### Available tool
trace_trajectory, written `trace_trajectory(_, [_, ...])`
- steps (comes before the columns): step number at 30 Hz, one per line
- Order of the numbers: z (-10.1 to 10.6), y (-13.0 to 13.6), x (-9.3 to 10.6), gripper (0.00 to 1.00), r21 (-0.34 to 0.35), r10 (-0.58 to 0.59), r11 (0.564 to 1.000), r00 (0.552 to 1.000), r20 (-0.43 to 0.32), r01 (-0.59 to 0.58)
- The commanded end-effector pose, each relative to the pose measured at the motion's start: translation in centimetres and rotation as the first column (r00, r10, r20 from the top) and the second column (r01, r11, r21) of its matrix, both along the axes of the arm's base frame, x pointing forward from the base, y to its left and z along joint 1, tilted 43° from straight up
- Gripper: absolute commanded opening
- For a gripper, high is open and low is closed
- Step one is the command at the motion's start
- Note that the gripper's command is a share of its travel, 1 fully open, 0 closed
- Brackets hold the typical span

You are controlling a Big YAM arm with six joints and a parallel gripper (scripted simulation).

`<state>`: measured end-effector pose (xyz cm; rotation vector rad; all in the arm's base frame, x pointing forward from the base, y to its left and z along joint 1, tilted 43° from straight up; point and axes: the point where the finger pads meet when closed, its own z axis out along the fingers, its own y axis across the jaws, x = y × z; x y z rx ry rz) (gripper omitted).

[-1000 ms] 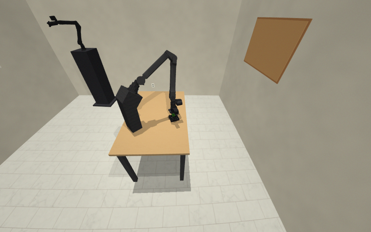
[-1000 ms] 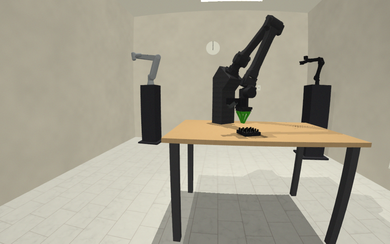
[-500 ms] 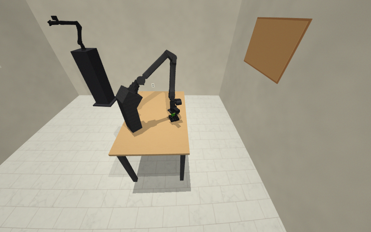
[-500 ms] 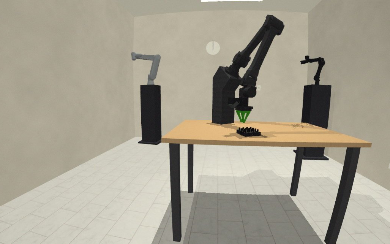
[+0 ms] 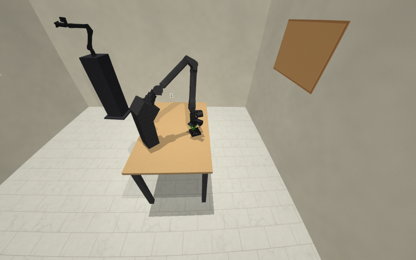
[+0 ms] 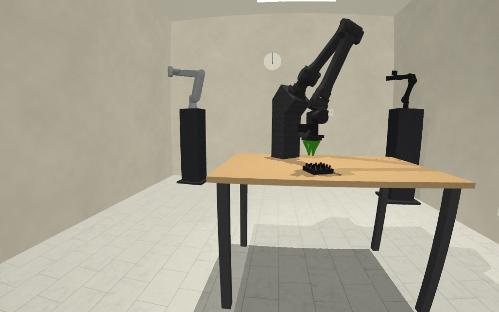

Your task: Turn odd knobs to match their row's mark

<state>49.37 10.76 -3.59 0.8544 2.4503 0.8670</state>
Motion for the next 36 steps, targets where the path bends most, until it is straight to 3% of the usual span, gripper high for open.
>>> trace_trajectory(1, [1.0, 0.6, -0.4, 0.18, -0.08, 0.114, 0.991, 0.99, 0.078, -0.108])
trace_trajectory(6, [1.0, 0.5, -0.5, 0.18, -0.124, 0.166, 0.98, 0.981, 0.104, -0.153])
trace_trajectory(21, [1.1, 0.7, -1.5, 0.18, -0.369, 0.46, 0.852, 0.867, 0.191, -0.371])
trace_trajectory(23, [1.1, 0.7, -1.5, 0.18, -0.369, 0.46, 0.852, 0.867, 0.191, -0.371])
trace_trajectory(24, [1.1, 0.7, -1.6, 0.18, -0.408, 0.502, 0.823, 0.842, 0.198, -0.395])
trace_trajectory(36, [1.1, 1.0, -2.3, 0.18, -0.577, 0.691, 0.655, 0.695, 0.196, -0.489])
